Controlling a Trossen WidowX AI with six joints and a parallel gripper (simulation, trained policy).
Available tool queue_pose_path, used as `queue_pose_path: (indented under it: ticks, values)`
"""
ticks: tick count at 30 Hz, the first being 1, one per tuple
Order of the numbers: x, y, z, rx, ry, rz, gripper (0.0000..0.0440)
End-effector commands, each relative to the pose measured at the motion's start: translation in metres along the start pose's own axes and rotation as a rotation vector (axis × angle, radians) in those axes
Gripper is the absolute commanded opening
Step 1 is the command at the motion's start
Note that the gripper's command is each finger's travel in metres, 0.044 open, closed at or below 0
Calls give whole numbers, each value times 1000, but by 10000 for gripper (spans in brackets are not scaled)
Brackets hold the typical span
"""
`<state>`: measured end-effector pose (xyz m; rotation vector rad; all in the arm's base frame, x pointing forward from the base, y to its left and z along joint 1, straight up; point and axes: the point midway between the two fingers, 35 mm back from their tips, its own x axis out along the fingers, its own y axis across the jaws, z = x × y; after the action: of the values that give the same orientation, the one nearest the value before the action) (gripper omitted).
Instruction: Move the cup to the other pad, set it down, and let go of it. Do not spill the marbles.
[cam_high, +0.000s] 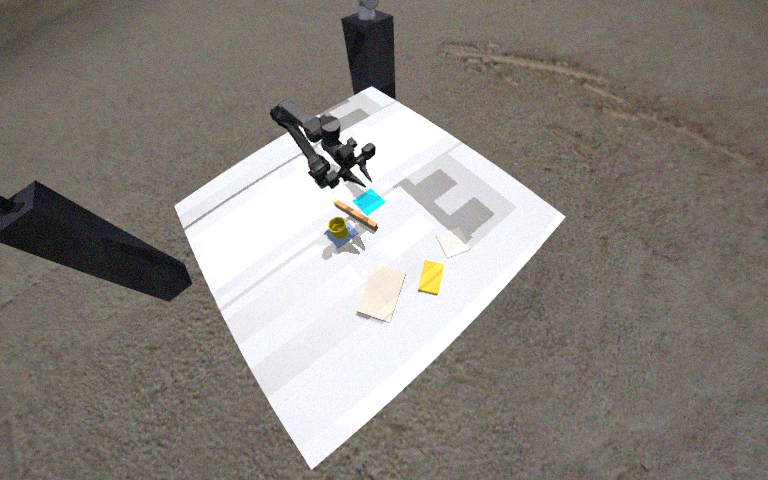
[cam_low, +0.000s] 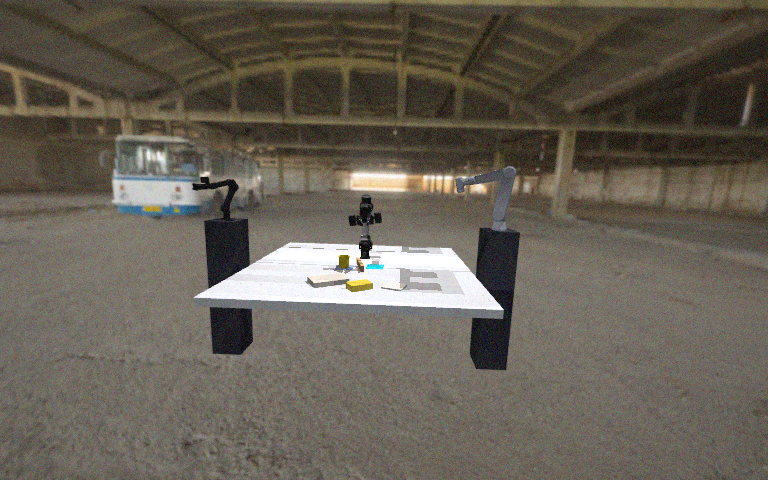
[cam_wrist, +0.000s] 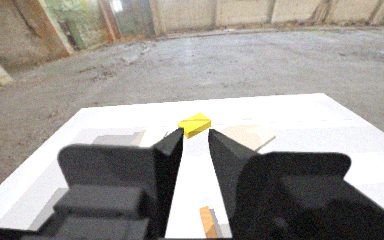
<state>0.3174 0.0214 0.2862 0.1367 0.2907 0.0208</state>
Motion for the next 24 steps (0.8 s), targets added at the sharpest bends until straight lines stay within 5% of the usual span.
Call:
queue_pose_path:
  ticks: [1,24]
  values:
    - [2,3,-2,20,48,-1,100]
    - [7,8,-36,52,428,-60,110]
